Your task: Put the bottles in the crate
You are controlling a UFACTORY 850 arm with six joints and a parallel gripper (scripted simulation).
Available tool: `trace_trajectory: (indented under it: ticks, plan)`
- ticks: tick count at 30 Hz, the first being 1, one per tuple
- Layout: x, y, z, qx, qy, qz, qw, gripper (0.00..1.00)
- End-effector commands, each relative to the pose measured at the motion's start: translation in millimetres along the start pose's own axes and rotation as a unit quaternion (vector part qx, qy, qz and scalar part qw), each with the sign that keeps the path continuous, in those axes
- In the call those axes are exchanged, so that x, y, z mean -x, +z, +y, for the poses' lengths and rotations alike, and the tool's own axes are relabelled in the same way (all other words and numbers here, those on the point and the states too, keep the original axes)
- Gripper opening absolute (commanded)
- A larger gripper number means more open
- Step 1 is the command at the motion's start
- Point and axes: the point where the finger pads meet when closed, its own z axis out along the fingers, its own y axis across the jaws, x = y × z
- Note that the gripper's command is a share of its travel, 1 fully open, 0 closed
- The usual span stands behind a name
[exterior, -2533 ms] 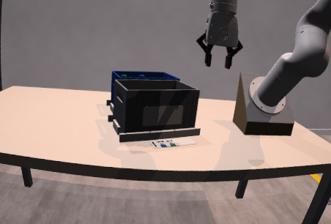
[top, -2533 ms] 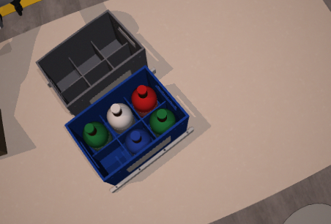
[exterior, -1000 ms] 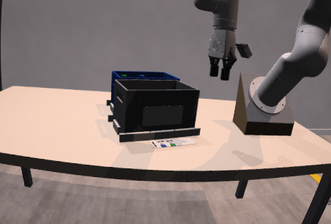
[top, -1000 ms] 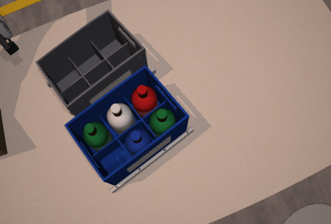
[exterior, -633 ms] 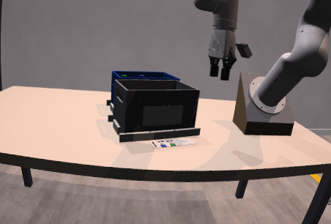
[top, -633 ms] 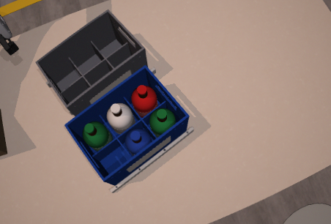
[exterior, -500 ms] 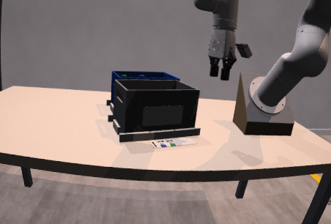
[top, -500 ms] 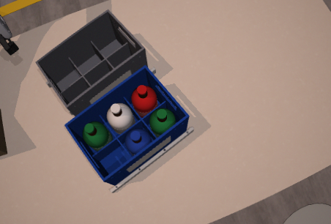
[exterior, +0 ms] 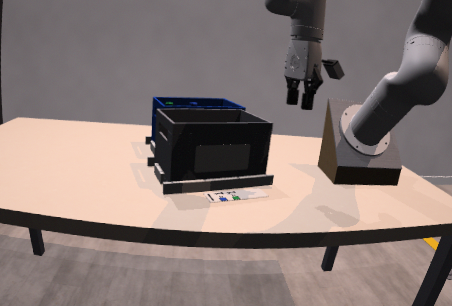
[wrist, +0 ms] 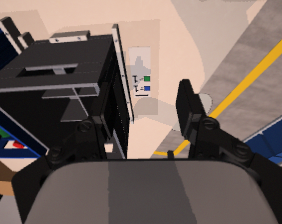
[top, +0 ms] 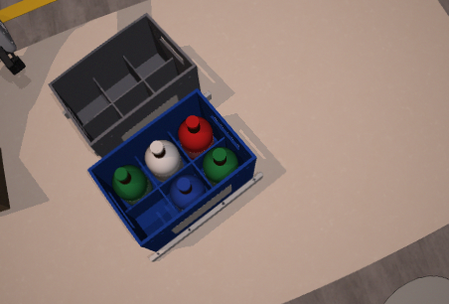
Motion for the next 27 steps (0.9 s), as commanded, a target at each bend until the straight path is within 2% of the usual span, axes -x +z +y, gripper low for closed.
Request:
trace_trajectory:
  ticks: [1, 17, 27]
  plan:
    - [0.5, -0.4, -0.3, 0.0, 0.0, 0.0, 1.0, 0.65]
    - [0.5, -0.4, -0.3, 0.0, 0.0, 0.0, 1.0, 0.65]
    - [10.8, -7.3, -38.3, -0.001, -0.133, 0.0, 0.991, 0.65]
